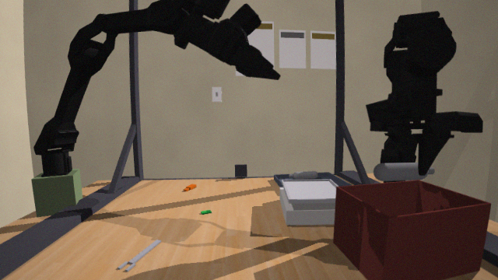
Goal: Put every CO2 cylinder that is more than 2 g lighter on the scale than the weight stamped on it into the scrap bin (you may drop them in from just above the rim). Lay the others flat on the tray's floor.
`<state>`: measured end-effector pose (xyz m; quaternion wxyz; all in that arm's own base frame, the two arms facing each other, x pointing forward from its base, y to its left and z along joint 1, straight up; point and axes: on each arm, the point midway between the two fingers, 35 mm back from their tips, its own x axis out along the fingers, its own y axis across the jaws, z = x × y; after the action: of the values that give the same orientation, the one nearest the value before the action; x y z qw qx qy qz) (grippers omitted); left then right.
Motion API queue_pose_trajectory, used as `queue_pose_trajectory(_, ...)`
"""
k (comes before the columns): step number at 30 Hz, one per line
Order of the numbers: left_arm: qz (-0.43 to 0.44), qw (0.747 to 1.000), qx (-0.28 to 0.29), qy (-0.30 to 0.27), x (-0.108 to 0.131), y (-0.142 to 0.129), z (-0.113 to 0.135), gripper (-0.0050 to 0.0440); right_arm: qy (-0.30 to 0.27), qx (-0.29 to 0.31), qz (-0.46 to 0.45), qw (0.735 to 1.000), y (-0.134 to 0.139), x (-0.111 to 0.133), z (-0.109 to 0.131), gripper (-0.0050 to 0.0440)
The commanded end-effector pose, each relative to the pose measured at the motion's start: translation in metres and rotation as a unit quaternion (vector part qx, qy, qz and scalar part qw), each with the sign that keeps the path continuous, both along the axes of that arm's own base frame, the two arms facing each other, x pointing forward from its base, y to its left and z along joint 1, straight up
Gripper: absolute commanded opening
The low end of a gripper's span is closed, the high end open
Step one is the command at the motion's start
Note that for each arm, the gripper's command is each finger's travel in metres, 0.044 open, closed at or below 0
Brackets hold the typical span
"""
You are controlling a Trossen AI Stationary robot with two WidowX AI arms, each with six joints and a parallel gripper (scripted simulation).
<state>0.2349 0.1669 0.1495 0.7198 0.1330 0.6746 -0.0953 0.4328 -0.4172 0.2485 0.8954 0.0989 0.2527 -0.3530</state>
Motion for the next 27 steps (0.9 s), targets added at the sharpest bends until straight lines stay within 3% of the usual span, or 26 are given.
queue_pose_trajectory(1, -0.007, 1.0, -0.018, 0.02, -0.008, 0.004, -0.012, -0.005, -0.01, -0.008, -0.001, 1.0, -0.001, 0.002, 0.016, 0.044)
queue_pose_trajectory(10, -0.009, 1.0, -0.017, 0.022, -0.008, 0.006, -0.012, -0.005, -0.01, -0.008, -0.001, 1.0, 0.0, 0.001, 0.017, 0.044)
queue_pose_trajectory(11, -0.007, 1.0, -0.016, 0.021, -0.008, 0.005, -0.011, 0.0024, -0.009, -0.007, -0.001, 1.0, 0.0, 0.001, 0.015, 0.044)
queue_pose_trajectory(14, -0.007, 1.0, -0.016, 0.021, -0.008, 0.005, -0.011, 0.0096, -0.012, -0.011, 0.0, 1.0, 0.001, 0.0, 0.021, 0.044)
queue_pose_trajectory(16, -0.007, 1.0, -0.016, 0.021, -0.008, 0.005, -0.011, 0.0096, -0.012, -0.011, 0.0, 1.0, 0.001, 0.0, 0.021, 0.044)
queue_pose_trajectory(20, -0.007, 1.0, -0.016, 0.021, -0.008, 0.005, -0.011, 0.0192, -0.012, -0.011, 0.0, 1.0, 0.001, 0.0, 0.021, 0.044)
queue_pose_trajectory(25, -0.007, 1.0, -0.016, 0.021, -0.008, 0.005, -0.011, 0.0193, -0.012, -0.011, 0.0, 1.0, 0.001, 0.0, 0.021, 0.044)
queue_pose_trajectory(27, -0.008, 1.0, -0.013, 0.018, -0.007, 0.007, -0.005, 0.0241, -0.012, -0.011, 0.0, 1.0, 0.001, 0.0, 0.021, 0.044)
